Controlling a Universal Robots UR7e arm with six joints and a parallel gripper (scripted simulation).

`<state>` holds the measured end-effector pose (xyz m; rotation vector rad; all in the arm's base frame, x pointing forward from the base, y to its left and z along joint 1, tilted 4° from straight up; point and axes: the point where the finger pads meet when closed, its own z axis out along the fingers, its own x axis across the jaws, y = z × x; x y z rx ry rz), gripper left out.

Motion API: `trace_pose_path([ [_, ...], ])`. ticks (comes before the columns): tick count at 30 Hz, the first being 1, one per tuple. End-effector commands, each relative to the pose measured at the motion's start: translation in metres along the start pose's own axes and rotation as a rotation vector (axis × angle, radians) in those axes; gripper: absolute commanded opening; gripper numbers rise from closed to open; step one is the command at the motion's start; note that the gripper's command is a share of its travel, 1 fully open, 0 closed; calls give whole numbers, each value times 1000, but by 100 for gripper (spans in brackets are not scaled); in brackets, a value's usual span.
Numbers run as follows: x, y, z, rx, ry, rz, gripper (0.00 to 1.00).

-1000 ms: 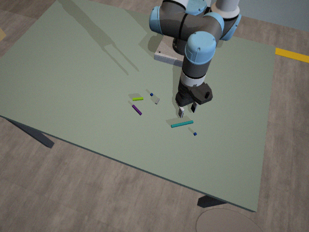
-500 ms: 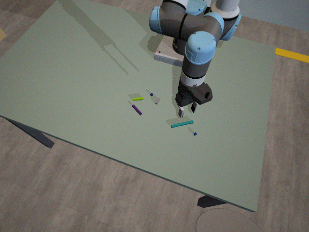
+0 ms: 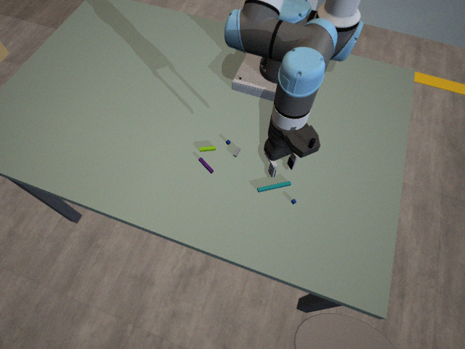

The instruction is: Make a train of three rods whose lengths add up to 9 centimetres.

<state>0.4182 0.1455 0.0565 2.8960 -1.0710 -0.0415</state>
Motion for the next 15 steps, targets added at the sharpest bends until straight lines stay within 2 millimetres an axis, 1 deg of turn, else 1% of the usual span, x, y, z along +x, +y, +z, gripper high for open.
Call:
trace_pose_path([
  [1, 0, 1, 0, -2, -1, 1, 100],
  [15, 2, 4, 1, -2, -1, 34, 100],
])
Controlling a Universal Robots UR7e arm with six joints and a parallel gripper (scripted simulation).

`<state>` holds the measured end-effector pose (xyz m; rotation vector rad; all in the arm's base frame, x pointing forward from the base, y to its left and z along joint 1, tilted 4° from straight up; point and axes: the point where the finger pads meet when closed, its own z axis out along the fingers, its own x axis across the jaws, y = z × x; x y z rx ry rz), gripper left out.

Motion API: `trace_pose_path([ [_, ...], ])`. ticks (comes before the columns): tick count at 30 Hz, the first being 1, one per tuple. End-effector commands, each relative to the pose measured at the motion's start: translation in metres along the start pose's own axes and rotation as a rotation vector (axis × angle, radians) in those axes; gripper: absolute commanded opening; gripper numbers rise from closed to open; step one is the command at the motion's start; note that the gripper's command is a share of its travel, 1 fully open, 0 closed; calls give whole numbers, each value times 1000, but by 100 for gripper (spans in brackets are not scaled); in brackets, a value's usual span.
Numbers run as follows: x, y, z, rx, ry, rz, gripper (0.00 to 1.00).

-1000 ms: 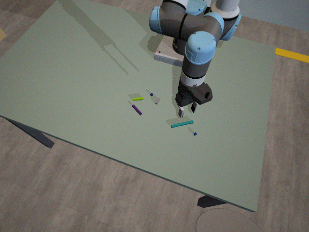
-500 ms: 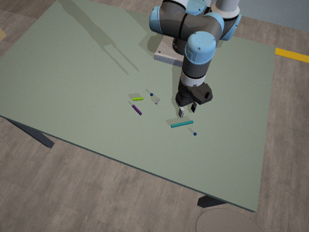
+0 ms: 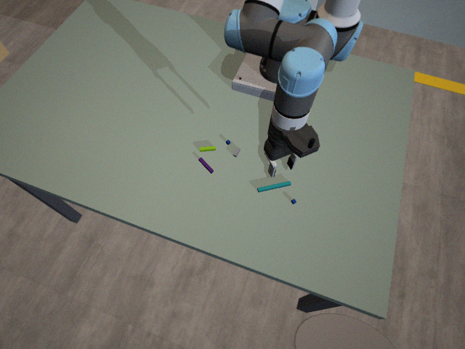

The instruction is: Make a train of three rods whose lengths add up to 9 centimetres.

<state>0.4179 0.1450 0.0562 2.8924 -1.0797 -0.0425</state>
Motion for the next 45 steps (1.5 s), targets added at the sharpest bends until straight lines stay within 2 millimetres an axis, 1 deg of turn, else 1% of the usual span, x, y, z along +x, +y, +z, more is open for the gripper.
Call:
trace_pose_path([
  [1, 2, 4, 1, -1, 0, 36, 100],
  [8, 6, 7, 1, 0, 1, 99, 100],
  [19, 20, 21, 4, 0, 1, 349, 100],
  [21, 20, 21, 4, 0, 1, 349, 100],
  [24, 26, 27, 5, 0, 1, 453, 100],
  [36, 39, 45, 8, 1, 0, 720, 100],
  [38, 39, 45, 8, 1, 0, 720, 100],
  [40, 43, 51, 9, 1, 0, 806, 100],
  [45, 47, 58, 10, 1, 0, 913, 100],
])
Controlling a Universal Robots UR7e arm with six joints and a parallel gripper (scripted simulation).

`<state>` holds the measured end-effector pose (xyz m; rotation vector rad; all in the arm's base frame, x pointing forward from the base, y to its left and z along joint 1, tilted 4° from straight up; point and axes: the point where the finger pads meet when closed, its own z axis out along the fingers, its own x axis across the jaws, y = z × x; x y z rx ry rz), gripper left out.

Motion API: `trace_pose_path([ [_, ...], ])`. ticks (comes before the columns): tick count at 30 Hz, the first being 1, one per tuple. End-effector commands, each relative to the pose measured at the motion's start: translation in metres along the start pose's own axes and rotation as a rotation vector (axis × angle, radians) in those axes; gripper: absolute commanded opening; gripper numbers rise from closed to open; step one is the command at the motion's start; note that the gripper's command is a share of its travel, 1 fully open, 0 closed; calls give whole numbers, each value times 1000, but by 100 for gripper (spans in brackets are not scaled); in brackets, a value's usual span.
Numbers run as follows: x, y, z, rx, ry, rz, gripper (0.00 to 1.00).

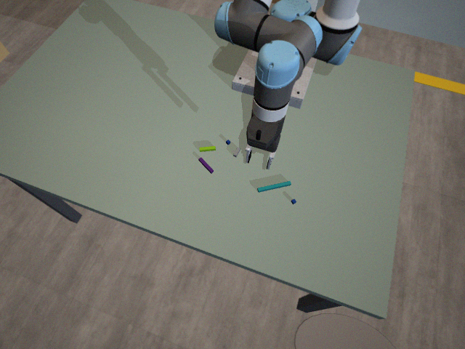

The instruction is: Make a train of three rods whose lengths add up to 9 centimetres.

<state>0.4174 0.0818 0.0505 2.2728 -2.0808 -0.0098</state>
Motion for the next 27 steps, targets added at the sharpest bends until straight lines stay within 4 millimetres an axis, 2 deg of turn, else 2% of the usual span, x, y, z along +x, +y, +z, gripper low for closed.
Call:
trace_pose_path([
  [1, 14, 4, 2, 2, 1, 168, 100],
  [8, 26, 8, 3, 2, 1, 327, 100],
  [10, 26, 8, 3, 2, 1, 327, 100],
  [12, 33, 11, 4, 2, 1, 413, 100],
  [25, 54, 21, 8, 2, 0, 703, 100],
  [27, 54, 21, 8, 2, 0, 703, 100],
])
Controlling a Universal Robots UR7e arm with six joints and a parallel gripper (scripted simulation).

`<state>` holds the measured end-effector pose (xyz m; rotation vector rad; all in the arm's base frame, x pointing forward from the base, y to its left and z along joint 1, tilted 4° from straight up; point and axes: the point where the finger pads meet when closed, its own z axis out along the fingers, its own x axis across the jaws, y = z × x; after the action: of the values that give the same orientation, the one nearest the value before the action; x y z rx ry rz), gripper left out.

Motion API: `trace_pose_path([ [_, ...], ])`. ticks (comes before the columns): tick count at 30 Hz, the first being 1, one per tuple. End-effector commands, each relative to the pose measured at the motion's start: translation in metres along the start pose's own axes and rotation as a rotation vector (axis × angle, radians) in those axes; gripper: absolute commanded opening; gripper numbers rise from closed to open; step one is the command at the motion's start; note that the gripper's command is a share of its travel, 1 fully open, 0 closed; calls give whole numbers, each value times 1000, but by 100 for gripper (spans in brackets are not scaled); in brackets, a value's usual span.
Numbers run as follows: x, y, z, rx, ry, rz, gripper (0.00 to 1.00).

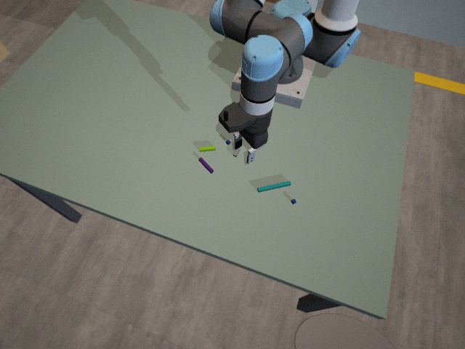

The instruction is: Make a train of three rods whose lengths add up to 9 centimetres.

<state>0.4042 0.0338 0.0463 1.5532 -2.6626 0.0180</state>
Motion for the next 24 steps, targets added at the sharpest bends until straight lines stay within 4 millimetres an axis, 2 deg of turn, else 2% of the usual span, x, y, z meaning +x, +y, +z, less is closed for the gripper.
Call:
trace_pose_path([
  [1, 12, -1, 2, 2, 0, 153, 100],
  [15, 38, -1, 5, 2, 0, 477, 100],
  [17, 38, -1, 5, 2, 0, 477, 100],
  [24, 52, 1, 8, 2, 0, 670, 100],
])
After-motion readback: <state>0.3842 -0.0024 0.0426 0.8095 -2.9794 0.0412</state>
